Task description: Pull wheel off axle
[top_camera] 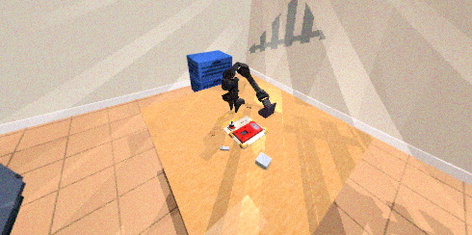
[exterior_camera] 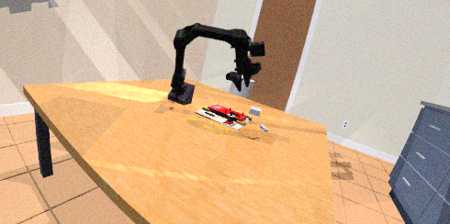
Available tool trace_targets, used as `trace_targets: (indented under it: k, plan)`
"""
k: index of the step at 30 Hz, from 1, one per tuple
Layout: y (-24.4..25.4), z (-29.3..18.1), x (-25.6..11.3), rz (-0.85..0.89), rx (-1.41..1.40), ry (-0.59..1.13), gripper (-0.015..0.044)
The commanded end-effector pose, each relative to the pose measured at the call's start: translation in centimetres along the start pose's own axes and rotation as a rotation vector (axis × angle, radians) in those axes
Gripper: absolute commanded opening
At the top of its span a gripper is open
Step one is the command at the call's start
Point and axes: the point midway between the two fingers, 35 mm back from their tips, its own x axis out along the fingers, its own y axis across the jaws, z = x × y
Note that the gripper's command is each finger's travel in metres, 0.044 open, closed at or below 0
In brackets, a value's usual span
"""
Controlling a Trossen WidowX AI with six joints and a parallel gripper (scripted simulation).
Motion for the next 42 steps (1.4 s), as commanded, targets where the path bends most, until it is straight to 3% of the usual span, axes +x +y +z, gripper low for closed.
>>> trace_targets:
  k: [1,23,34,42]
  plan:
    - [-4.4,-1.9,4.9,-0.292,-0.140,0.141,0.0300]
    - [-4.8,-1.2,5.8,-0.330,-0.162,0.160,0.0300]
    - [-7.1,-2.1,12.2,-0.333,-0.162,0.158,0.0300]
    - [-7.2,-2.3,12.7,-0.334,-0.162,0.158,0.0300]
